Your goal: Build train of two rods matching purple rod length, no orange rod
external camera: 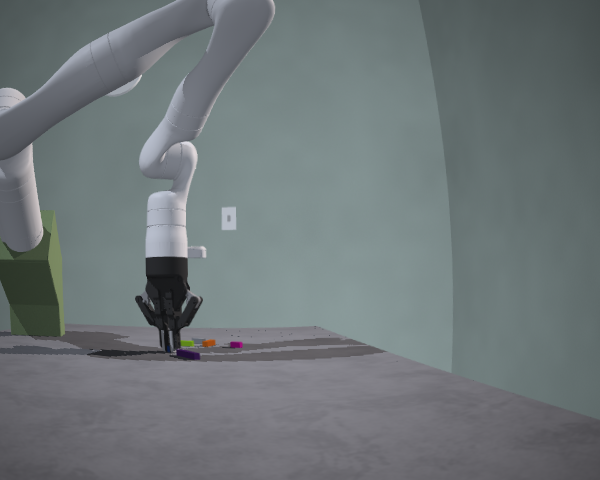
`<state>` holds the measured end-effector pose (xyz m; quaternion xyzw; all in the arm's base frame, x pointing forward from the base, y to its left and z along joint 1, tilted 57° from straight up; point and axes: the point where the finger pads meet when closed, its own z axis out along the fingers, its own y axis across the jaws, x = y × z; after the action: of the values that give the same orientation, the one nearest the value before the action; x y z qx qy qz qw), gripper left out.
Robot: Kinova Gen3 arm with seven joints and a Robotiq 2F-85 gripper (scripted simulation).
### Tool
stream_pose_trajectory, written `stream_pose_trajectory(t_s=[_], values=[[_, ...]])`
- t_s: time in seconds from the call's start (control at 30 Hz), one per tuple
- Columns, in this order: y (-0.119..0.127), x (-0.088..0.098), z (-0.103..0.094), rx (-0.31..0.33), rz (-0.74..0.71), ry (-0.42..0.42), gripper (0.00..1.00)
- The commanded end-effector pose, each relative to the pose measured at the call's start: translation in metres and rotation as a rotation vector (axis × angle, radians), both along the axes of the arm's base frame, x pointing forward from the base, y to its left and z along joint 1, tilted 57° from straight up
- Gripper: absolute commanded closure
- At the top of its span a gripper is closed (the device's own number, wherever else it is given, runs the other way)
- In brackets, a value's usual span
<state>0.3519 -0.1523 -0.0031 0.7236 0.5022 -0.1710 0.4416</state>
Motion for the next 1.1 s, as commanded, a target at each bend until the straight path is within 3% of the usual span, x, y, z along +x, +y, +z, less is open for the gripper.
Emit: stream_pose_trajectory(t_s=[0.0,0.73,0.87,1.07], values=[[0.0006,0.0003,0.0001,0.001,0.001,0.000,0.95],[0.0006,0.0003,0.0001,0.001,0.001,0.000,0.95],[0.0006,0.0003,0.0001,0.001,0.001,0.000,0.88],[0.0006,0.0003,0.0001,0.001,0.001,0.000,0.84]])
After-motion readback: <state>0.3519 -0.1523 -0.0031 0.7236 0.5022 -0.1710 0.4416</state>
